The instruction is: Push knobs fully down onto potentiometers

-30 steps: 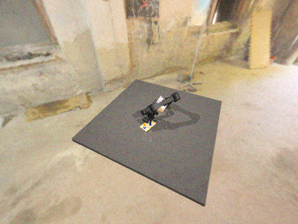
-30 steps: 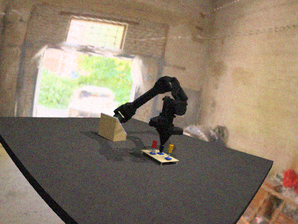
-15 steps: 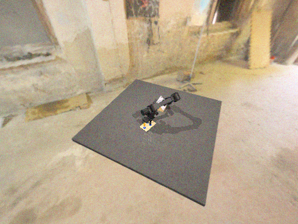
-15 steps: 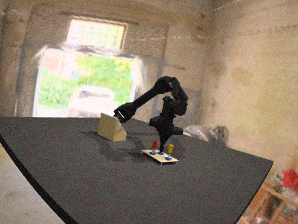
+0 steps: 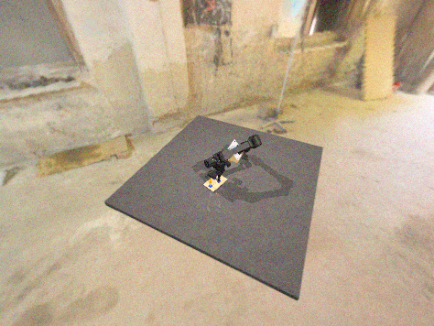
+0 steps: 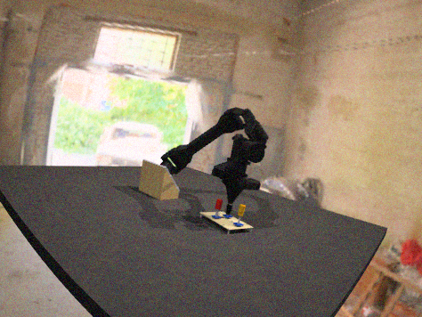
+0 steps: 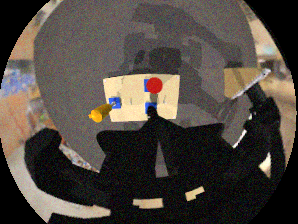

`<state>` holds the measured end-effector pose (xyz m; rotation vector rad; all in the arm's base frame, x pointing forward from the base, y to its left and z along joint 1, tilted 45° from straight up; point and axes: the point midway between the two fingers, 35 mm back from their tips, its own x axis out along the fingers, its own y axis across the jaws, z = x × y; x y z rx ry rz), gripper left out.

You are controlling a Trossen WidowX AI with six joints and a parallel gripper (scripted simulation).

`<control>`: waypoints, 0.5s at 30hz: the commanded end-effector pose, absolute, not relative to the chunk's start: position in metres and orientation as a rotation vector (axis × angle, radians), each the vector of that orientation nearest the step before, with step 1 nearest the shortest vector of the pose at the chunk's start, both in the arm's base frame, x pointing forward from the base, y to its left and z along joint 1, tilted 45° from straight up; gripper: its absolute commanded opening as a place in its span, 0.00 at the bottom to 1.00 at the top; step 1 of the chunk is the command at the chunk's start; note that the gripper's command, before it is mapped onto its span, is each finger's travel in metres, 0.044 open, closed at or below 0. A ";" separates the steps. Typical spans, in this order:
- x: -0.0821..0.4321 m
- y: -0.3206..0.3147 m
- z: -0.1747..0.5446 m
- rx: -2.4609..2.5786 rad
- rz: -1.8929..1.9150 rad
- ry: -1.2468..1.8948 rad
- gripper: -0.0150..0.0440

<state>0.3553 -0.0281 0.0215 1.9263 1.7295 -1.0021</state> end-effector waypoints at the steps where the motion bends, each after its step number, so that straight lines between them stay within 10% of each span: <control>1: 0.357 -0.035 0.027 1.929 -0.995 1.720 0.25; 12: 0.356 -0.032 0.026 1.929 -0.997 1.730 0.61; 15: 0.358 -0.041 0.025 1.954 -0.977 1.710 0.48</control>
